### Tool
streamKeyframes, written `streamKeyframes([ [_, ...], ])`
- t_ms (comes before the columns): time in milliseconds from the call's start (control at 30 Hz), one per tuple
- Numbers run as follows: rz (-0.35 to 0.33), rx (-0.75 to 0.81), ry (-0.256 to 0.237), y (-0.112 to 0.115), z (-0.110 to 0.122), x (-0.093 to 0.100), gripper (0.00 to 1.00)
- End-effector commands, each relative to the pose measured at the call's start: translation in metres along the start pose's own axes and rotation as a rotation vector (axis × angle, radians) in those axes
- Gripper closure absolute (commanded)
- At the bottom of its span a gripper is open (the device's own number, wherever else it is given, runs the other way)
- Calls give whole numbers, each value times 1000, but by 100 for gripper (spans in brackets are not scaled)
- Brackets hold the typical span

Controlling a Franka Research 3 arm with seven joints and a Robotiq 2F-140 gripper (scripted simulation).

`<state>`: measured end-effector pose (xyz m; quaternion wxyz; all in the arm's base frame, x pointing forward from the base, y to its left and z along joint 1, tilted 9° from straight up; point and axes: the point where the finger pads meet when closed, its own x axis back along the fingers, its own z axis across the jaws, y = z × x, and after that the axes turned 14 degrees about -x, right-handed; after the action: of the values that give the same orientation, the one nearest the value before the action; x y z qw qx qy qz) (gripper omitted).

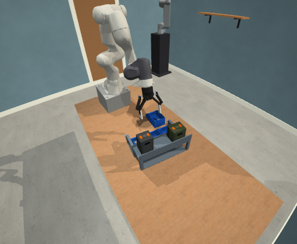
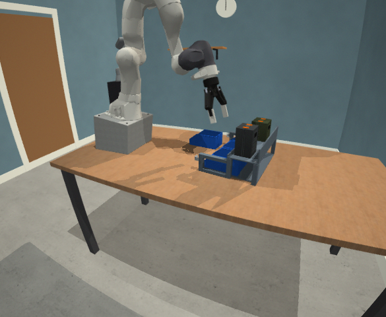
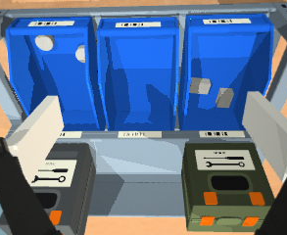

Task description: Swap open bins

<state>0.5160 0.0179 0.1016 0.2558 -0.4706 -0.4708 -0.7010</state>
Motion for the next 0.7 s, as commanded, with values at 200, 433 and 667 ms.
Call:
streamKeyframes([
  [200, -3, -2, 2, 1, 0, 0, 100],
  [433, -3, -2, 2, 1, 0, 0, 100],
  [667, -3, -2, 2, 1, 0, 0, 100],
])
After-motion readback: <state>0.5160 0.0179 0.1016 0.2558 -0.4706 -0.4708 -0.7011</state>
